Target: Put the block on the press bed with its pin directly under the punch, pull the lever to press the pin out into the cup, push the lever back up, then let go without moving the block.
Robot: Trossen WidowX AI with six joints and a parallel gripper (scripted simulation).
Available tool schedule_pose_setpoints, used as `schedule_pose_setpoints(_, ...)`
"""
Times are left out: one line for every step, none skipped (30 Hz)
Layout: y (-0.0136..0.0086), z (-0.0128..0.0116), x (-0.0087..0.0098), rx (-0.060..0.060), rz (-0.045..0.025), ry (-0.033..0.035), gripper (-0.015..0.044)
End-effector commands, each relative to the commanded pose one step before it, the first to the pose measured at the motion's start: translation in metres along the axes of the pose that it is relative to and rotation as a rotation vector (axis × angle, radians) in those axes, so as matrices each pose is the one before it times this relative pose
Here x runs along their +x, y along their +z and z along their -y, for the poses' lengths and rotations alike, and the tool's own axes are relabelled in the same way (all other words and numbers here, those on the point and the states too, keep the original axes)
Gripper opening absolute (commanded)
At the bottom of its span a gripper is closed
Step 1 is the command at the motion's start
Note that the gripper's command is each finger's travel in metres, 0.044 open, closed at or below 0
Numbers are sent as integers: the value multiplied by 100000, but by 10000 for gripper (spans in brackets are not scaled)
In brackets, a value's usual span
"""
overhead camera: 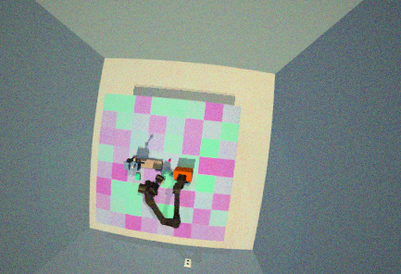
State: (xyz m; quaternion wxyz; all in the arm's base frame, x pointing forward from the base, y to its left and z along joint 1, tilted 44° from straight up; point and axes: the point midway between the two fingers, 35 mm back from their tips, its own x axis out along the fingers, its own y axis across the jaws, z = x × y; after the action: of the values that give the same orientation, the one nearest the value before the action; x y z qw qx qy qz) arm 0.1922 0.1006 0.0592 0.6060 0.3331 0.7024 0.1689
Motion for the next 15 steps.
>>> schedule_pose_setpoints(-784,208,193,4766,-4465,1270,440)
schedule_pose_setpoints(-192,208,-28,-95,-117,-117,440)
schedule_pose_setpoints(0,0,0,0,0,0,440)
schedule_pose_setpoints(0,0,0,0,0,0,440)
schedule_pose_setpoints(0,0,0,0,0,0,440)
schedule_pose_setpoints(3,1,83,0,3,-3,440)
schedule_pose_setpoints(7,1,249,0,7,-5,440)
schedule_pose_setpoints(3,0,412,-1,3,6,440)
schedule_pose_setpoints(-7,-1,409,-2,-8,24,440)
schedule_pose_setpoints(-9,-2,244,-2,-10,23,440)
schedule_pose_setpoints(-4,-1,81,-1,-4,9,440)
schedule_pose_setpoints(3,1,27,0,2,-6,440)
schedule_pose_setpoints(10,2,80,0,7,-16,440)
schedule_pose_setpoints(16,3,133,0,11,-26,440)
schedule_pose_setpoints(18,3,162,0,13,-29,440)
